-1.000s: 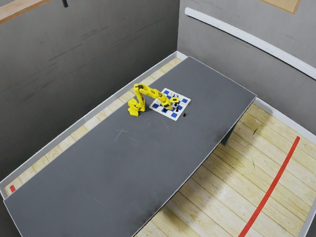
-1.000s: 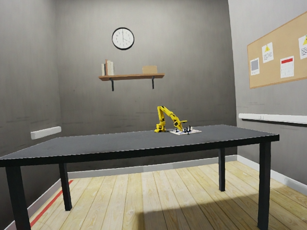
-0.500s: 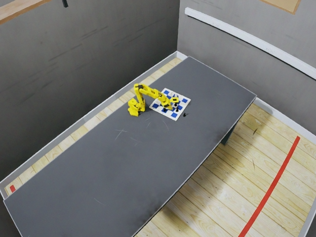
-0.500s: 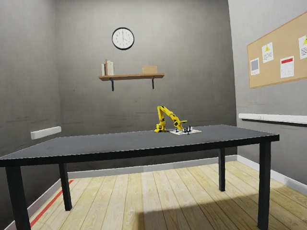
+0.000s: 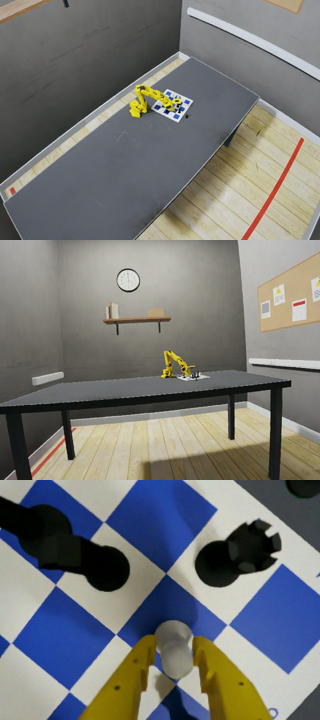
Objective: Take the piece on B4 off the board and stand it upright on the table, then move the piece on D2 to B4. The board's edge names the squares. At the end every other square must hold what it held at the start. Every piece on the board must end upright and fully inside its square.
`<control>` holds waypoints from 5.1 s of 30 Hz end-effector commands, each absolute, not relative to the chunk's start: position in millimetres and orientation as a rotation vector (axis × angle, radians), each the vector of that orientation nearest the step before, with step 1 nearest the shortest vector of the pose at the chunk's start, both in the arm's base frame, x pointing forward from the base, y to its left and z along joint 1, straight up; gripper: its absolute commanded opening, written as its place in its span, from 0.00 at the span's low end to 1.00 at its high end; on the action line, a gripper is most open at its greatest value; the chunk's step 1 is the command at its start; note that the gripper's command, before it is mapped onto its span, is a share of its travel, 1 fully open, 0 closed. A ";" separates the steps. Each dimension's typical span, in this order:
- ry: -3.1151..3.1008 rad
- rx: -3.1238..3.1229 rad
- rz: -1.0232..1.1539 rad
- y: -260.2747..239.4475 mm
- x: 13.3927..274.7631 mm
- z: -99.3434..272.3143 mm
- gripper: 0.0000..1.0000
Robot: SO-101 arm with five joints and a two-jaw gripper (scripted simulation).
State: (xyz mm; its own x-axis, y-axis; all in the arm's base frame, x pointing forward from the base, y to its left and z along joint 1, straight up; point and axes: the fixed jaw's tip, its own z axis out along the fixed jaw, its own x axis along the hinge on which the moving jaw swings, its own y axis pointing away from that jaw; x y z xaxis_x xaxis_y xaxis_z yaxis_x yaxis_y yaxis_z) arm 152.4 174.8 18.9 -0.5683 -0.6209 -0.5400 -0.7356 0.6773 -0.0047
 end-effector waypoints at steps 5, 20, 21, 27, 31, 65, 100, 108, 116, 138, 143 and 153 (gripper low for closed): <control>2.407 -1.044 0.289 170.3 150.7 14.1 0.09; 2.407 -1.044 0.289 170.3 150.7 14.1 0.03; 2.407 -1.044 0.289 170.3 150.7 14.1 0.02; 2.407 -1.044 0.289 170.3 150.7 14.1 0.00; 2.407 -1.044 0.289 170.3 150.7 14.1 0.00; 2.407 -1.042 0.284 169.0 152.0 23.5 0.00; 2.406 -1.042 0.284 168.2 151.5 75.4 0.00; 2.398 -1.063 0.289 170.5 148.3 75.5 0.00; 2.220 -1.448 0.399 212.4 88.5 75.7 0.00; 2.129 -1.601 0.444 233.5 62.7 77.7 0.00; 2.129 -1.599 0.444 238.4 64.3 81.4 0.00; 2.129 -1.599 0.444 238.2 64.3 81.2 0.00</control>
State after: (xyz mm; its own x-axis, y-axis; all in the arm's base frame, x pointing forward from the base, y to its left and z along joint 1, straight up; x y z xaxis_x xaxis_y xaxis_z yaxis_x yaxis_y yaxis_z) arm 66.3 237.2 81.3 -0.2371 -0.8147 -0.5292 -0.9584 0.2853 -0.0099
